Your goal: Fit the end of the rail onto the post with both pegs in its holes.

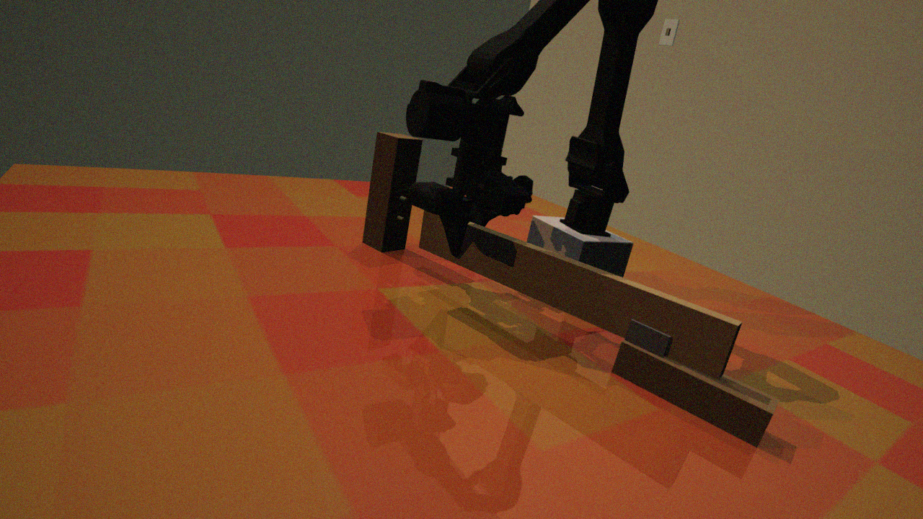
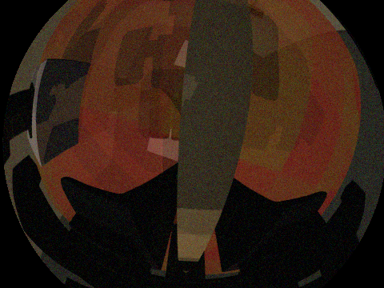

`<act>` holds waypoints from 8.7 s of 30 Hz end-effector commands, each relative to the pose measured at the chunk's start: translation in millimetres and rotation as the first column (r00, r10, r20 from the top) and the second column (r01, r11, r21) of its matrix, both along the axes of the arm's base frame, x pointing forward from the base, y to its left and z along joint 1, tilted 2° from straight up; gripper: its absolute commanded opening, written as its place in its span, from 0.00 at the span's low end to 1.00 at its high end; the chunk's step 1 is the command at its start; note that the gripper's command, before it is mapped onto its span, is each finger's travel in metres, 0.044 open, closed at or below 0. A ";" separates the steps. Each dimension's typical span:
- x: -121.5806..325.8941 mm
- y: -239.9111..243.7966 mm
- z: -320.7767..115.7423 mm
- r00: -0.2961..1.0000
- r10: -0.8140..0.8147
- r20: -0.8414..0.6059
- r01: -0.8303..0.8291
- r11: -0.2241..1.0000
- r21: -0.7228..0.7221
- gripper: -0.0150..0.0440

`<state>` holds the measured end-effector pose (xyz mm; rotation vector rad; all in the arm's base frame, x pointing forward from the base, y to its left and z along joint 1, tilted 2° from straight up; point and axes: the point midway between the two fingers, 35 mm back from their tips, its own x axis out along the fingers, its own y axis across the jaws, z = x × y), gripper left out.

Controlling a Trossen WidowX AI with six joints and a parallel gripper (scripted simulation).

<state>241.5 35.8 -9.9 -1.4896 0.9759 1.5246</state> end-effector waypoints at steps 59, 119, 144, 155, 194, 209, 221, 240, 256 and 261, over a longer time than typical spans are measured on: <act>0.5 -0.3 9.6 1.000 0.002 0.004 -0.002 1.000 0.007 0.25; 8.0 -17.8 10.1 1.000 0.002 0.005 -0.002 1.000 0.006 0.25; 11.1 -25.1 9.7 1.000 0.002 0.005 -0.002 1.000 0.005 0.25; 12.5 -28.3 9.9 1.000 0.002 0.005 -0.002 1.000 0.005 0.25; 17.5 -39.6 9.7 1.000 0.002 0.005 -0.002 1.000 0.004 0.25; 19.5 -43.9 9.6 1.000 0.002 0.005 -0.002 1.000 0.003 0.25; 21.0 -47.2 9.7 1.000 0.002 0.005 -0.002 1.000 0.003 0.25; 23.3 -52.5 9.6 1.000 0.002 0.006 -0.002 1.000 0.003 0.25; 25.3 -57.1 9.6 1.000 0.002 0.006 -0.002 1.000 0.002 0.25; 26.0 -58.5 9.6 1.000 0.002 0.006 -0.002 1.000 0.002 0.25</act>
